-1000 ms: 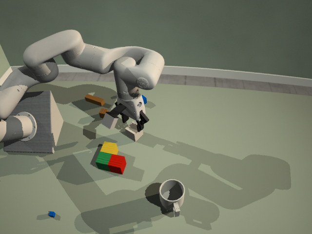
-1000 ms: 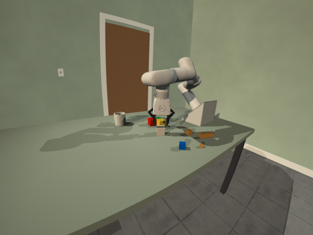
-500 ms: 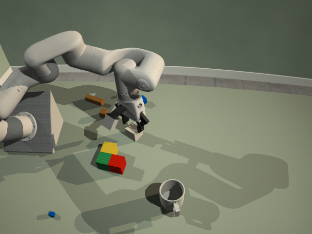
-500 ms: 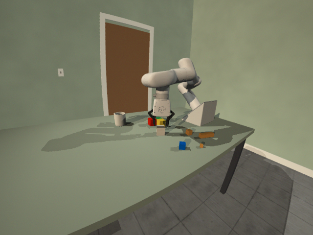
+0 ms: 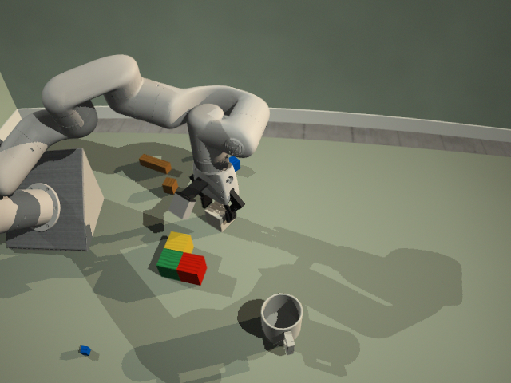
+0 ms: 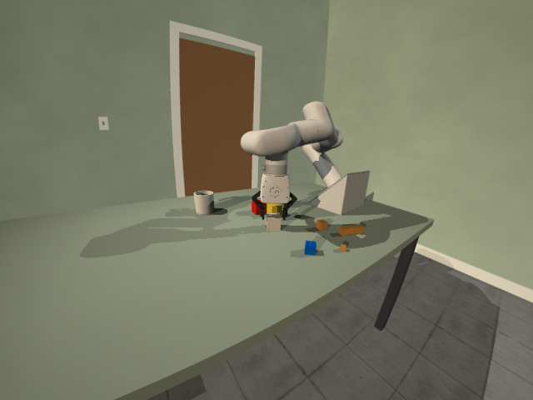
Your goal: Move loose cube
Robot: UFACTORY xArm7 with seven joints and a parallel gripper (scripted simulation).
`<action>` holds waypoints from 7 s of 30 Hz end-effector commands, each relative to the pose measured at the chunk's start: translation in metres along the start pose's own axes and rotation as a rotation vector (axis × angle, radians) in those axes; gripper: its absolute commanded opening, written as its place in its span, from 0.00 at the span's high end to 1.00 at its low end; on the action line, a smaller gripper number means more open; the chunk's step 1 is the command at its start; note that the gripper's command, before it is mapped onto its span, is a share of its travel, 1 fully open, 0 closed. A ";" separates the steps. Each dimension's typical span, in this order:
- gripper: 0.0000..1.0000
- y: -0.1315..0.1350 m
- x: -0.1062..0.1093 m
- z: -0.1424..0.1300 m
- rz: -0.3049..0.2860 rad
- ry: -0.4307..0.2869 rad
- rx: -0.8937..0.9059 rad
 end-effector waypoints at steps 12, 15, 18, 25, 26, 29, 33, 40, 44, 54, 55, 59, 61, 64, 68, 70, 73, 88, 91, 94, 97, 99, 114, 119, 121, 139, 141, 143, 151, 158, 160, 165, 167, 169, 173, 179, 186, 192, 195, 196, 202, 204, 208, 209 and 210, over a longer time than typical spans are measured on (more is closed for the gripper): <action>0.20 0.000 -0.018 0.000 0.002 -0.002 0.000; 0.20 0.000 -0.021 0.000 0.002 -0.002 0.000; 0.20 0.000 -0.024 0.000 0.002 -0.002 0.000; 0.20 0.000 -0.027 0.000 0.002 -0.002 0.000; 0.20 0.000 -0.027 0.000 0.002 -0.002 0.000; 0.20 0.000 -0.027 0.000 0.002 -0.002 0.000; 0.20 0.000 -0.027 0.000 0.002 -0.002 0.000; 0.20 0.000 -0.027 0.000 0.002 -0.002 0.000; 1.00 0.000 -0.027 0.000 0.002 -0.002 0.000; 1.00 0.000 -0.027 0.000 0.002 -0.002 0.000; 1.00 0.000 -0.027 0.000 0.002 -0.002 0.000; 1.00 0.000 -0.027 0.000 0.002 -0.002 0.000; 1.00 0.000 -0.027 0.000 0.002 -0.002 0.000; 1.00 0.000 -0.027 0.000 0.002 -0.002 0.000; 1.00 0.000 -0.027 0.000 0.002 -0.002 0.000; 1.00 0.000 -0.027 0.000 0.002 -0.002 0.000; 1.00 0.000 -0.027 0.000 0.002 -0.002 0.000; 1.00 0.000 -0.023 0.000 0.002 -0.002 0.000; 1.00 0.000 -0.020 0.000 0.002 -0.002 0.000; 1.00 0.000 -0.015 0.000 0.002 -0.002 0.000; 1.00 0.000 -0.013 0.000 0.002 -0.002 0.000; 1.00 0.000 -0.010 0.000 0.002 -0.002 0.000; 1.00 0.000 0.021 0.000 0.002 -0.002 0.000; 1.00 0.000 0.032 0.000 0.002 -0.002 0.000; 1.00 0.000 0.036 0.000 0.002 -0.002 0.000; 1.00 0.000 0.052 0.000 0.002 -0.002 0.000; 1.00 0.000 0.052 0.000 0.002 -0.002 0.000; 1.00 0.000 0.052 0.000 0.002 -0.002 0.000; 1.00 -0.024 0.054 0.022 0.007 -0.006 0.113; 1.00 -0.071 0.053 0.083 0.003 -0.002 0.397; 1.00 -0.074 0.052 0.087 0.002 -0.001 0.417; 1.00 -0.074 0.052 0.088 0.002 -0.001 0.418; 1.00 -0.074 0.052 0.088 0.002 -0.001 0.418; 1.00 -0.074 0.052 0.088 0.002 -0.001 0.418; 1.00 -0.074 0.052 0.088 0.002 -0.001 0.418; 1.00 -0.074 0.052 0.088 0.002 -0.001 0.418; 1.00 -0.074 0.052 0.088 0.002 -0.001 0.418; 1.00 -0.075 0.052 0.088 0.002 -0.001 0.417; 1.00 -0.075 0.052 0.088 0.002 -0.002 0.417; 1.00 -0.075 0.052 0.088 0.002 -0.002 0.417; 1.00 -0.075 0.052 0.088 0.002 -0.002 0.417; 1.00 -0.075 0.052 0.088 0.002 -0.002 0.417; 1.00 -0.075 0.052 0.088 0.002 -0.002 0.417; 1.00 -0.075 0.052 0.088 0.002 -0.002 0.417; 1.00 -0.075 0.052 0.088 0.002 -0.002 0.417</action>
Point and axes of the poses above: the point where the finger pads meet when closed, its own x axis back along the fingers, its own y axis across the jaws, z = x × y, the point moved 8 cm from there along x, back along the fingers, and after that the axes turned 1 degree about -x, right-handed, at the moved point
